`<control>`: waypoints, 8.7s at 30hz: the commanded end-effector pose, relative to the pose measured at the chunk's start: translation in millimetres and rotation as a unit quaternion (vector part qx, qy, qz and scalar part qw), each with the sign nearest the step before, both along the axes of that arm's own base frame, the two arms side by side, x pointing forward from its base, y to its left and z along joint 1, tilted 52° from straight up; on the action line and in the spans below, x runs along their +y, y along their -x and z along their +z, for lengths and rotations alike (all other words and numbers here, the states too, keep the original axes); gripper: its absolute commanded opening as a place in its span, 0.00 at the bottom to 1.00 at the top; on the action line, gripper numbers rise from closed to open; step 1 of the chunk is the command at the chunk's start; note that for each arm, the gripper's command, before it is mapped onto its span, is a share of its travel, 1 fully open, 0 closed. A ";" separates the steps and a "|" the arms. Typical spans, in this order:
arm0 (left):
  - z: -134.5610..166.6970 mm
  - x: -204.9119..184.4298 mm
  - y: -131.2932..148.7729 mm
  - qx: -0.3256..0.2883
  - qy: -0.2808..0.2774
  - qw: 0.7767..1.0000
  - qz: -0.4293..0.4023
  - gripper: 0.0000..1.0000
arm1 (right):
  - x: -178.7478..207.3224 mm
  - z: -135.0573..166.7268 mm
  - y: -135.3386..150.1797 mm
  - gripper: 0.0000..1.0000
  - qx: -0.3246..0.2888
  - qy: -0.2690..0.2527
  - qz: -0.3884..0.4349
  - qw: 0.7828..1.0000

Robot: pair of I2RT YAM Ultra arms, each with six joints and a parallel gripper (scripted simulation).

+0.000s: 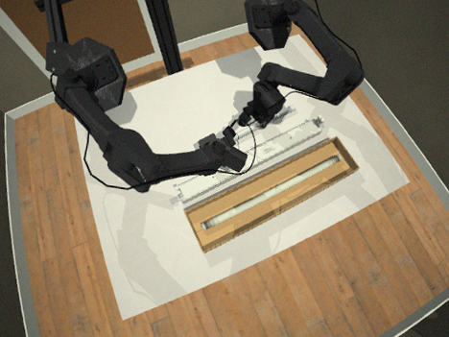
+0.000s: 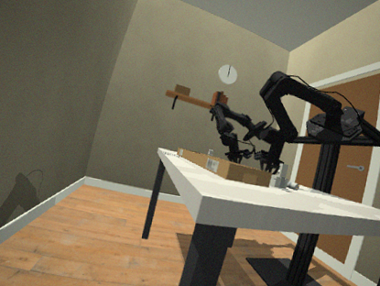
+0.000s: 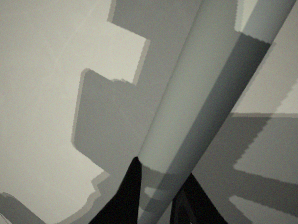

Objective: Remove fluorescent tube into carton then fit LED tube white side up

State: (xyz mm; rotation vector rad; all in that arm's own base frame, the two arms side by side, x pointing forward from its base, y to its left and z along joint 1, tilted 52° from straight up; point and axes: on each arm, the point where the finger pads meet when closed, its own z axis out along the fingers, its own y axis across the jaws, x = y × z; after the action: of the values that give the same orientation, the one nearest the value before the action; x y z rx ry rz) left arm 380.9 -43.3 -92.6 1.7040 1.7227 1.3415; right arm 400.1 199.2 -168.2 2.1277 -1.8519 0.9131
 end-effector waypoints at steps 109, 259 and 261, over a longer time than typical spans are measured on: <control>-8.3 -10.1 3.5 0.011 -0.001 1.000 -0.020 0.11 | 49.9 47.2 16.2 0.49 -0.011 -0.028 0.019 0.999; 2.3 -9.8 7.2 0.005 0.004 1.000 -0.017 0.11 | 9.2 2.0 12.5 0.11 -0.313 -0.020 0.225 0.922; 4.5 -7.7 7.4 0.001 0.001 1.000 -0.008 0.11 | 4.6 4.1 13.0 0.11 -0.317 -0.010 0.216 0.923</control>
State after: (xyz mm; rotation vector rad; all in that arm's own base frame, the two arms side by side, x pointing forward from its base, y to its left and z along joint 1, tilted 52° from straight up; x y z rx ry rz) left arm 380.0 -43.9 -91.9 1.7025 1.7208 1.3401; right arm 394.7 196.4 -170.4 2.4890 -1.6389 1.8776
